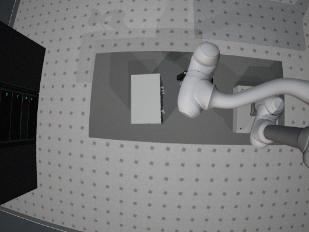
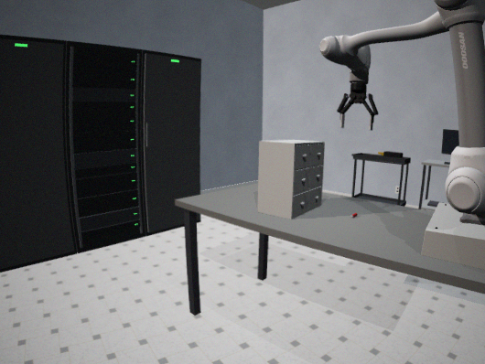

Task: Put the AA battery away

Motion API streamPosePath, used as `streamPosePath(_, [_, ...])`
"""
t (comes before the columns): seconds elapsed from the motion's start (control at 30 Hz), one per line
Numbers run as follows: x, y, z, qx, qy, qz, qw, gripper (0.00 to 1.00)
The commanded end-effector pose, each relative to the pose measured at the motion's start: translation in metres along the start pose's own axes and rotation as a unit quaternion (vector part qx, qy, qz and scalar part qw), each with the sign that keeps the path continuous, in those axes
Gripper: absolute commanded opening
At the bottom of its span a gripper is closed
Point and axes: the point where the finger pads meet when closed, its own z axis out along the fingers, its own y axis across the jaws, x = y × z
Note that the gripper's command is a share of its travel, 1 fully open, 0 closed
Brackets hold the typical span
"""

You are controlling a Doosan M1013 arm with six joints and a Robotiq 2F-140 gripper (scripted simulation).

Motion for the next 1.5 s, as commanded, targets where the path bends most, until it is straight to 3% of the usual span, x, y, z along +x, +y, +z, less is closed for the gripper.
streamPosePath(0.0, [-0.005,-0.018,0.001,0.004,-0.014,-0.003,1.0,1.0])
streamPosePath(0.17, [-0.01,-0.035,0.003,0.008,-0.028,-0.005,1.0,1.0])
streamPosePath(0.83, [-0.012,-0.041,0.004,0.009,-0.033,-0.004,0.999,1.0])
streamPosePath(1.0, [-0.014,-0.039,0.021,0.006,-0.034,0.078,0.996,1.0])
streamPosePath(1.17, [-0.018,-0.036,0.066,0.001,-0.033,0.258,0.966,1.0])
streamPosePath(1.3, [-0.021,-0.037,0.108,-0.002,-0.029,0.374,0.927,1.0])
streamPosePath(1.37, [-0.021,-0.037,0.108,-0.002,-0.029,0.374,0.927,1.0])
streamPosePath(1.4, [-0.021,-0.038,0.118,-0.005,-0.029,0.453,0.891,1.0])
streamPosePath(1.47, [-0.022,-0.039,0.134,-0.005,-0.027,0.493,0.869,1.0])
